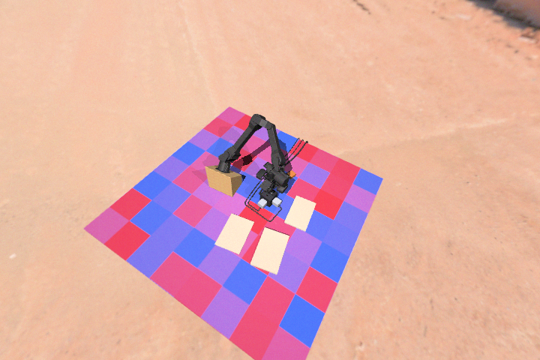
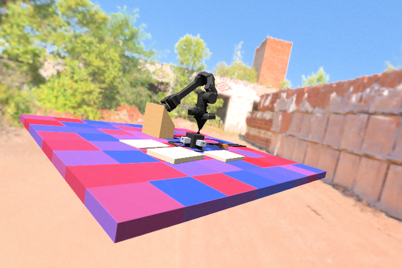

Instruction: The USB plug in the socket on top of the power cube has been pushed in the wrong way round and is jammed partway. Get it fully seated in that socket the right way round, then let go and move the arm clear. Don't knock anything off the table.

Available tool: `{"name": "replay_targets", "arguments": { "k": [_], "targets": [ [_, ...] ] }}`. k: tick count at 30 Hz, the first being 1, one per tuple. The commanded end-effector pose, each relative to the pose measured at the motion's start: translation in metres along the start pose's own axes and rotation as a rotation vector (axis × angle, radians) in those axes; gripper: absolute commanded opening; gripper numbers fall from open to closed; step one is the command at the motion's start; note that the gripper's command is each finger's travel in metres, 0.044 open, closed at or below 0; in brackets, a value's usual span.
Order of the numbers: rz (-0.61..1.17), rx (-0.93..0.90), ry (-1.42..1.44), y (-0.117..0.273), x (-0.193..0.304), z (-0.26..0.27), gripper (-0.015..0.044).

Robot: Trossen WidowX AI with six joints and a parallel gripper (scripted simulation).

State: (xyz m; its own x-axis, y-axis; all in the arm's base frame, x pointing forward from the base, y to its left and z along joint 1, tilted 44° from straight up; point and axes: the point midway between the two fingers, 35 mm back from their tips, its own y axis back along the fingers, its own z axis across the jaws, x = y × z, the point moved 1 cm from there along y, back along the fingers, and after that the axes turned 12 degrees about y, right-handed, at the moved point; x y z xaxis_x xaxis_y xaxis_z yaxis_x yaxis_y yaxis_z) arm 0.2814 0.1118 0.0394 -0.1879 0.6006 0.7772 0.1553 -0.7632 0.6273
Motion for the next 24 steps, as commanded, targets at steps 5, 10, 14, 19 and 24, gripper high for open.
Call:
{"name": "replay_targets", "arguments": {
  "k": [5,10,14,19,24],
  "targets": [
    [0.003,-0.001,-0.005,-0.0014,-0.0002,0.0,0.0],
    [0.003,-0.001,-0.005,-0.002,-0.0002,0.0,0.0],
    [0.003,-0.001,-0.005,-0.0025,-0.0003,-0.0001,0.0],
    [0.003,-0.001,-0.005,-0.0031,-0.0004,-0.0001,0.0],
    [0.003,-0.001,-0.005,-0.0037,-0.0004,-0.0001,0.0]
  ]
}}
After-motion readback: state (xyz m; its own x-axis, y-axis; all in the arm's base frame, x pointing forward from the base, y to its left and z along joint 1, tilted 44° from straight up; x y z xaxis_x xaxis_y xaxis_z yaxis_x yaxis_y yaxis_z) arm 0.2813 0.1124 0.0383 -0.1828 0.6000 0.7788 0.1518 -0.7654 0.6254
